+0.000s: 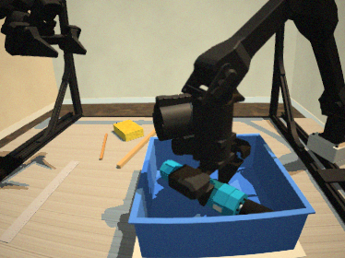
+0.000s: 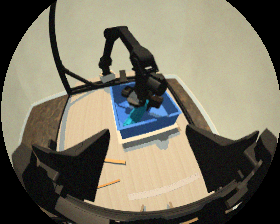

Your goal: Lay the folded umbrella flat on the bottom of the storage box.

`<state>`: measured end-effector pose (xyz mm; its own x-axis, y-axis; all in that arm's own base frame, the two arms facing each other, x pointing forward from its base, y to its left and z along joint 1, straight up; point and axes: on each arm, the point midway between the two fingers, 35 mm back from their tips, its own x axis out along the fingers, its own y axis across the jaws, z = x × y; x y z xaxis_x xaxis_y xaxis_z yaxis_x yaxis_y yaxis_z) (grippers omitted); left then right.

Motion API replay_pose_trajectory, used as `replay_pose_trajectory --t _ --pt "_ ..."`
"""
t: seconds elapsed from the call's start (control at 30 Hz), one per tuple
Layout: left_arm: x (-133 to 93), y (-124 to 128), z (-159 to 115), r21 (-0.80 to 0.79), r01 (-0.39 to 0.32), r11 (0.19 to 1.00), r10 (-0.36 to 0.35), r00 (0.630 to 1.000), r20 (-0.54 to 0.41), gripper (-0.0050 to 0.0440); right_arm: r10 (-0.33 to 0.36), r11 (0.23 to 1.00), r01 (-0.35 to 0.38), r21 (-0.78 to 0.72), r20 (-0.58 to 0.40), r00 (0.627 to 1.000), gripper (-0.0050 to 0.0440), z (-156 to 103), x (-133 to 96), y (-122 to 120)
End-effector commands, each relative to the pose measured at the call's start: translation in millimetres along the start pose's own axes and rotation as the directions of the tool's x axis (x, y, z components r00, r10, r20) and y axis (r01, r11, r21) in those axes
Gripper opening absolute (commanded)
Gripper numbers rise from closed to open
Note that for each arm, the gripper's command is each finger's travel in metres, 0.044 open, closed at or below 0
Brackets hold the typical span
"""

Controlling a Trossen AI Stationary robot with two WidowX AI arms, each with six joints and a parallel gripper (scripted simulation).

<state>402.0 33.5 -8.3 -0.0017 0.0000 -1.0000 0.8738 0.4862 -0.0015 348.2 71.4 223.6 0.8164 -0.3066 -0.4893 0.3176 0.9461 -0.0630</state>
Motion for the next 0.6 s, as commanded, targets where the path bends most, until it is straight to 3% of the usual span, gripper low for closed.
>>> replay_pose_trajectory --t 0.0,0.57 --pt "0.3 0.4 0.3 0.004 -0.001 1.0 0.001 1.0 0.001 0.0299 0.001 1.0 -0.001 0.001 0.002 1.0 0.04 0.7 -0.4 0.4" --pt "0.3 0.4 0.3 0.004 -0.001 1.0 0.001 1.0 0.001 0.0304 0.001 1.0 -0.001 0.001 0.002 1.0 0.04 0.7 -0.4 0.4"
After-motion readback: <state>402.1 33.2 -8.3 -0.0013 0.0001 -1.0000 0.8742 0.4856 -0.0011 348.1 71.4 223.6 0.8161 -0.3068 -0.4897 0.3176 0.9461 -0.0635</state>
